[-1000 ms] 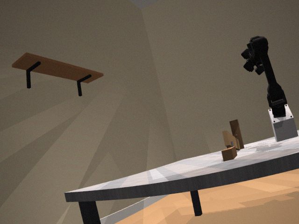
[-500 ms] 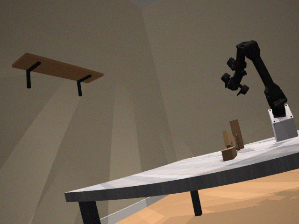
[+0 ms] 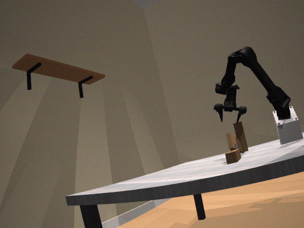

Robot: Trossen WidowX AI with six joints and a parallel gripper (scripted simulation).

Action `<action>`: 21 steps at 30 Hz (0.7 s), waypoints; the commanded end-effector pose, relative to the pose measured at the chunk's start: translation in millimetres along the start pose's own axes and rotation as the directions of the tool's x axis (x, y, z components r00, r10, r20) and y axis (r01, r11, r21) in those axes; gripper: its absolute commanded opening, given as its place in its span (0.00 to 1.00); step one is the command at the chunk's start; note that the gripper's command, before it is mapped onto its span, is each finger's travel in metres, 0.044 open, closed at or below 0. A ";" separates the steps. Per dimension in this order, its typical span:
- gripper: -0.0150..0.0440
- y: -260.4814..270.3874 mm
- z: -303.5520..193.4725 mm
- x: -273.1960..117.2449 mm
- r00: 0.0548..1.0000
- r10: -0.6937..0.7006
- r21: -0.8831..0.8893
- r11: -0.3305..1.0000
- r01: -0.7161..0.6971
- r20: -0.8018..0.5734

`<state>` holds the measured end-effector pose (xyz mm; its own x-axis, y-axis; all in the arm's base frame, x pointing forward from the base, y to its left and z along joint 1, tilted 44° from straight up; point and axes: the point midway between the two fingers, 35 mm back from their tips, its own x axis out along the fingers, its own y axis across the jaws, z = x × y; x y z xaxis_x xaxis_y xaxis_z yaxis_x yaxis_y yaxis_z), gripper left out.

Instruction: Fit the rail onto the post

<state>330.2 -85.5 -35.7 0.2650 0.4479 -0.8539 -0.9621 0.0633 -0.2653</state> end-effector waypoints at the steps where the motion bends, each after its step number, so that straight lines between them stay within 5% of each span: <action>1: 1.00 29.5 67.2 22.8 0.970 0.181 -0.062 0.983 -0.173 0.160; 7: 1.00 65.0 127.7 35.3 0.878 0.381 -0.140 0.924 -0.355 0.289; 21: 1.00 65.5 127.2 39.8 0.878 0.381 -0.140 0.924 -0.355 0.289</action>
<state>272.3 45.6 -25.2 -0.1393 0.6693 -0.7298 -0.9751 -0.2211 -0.0168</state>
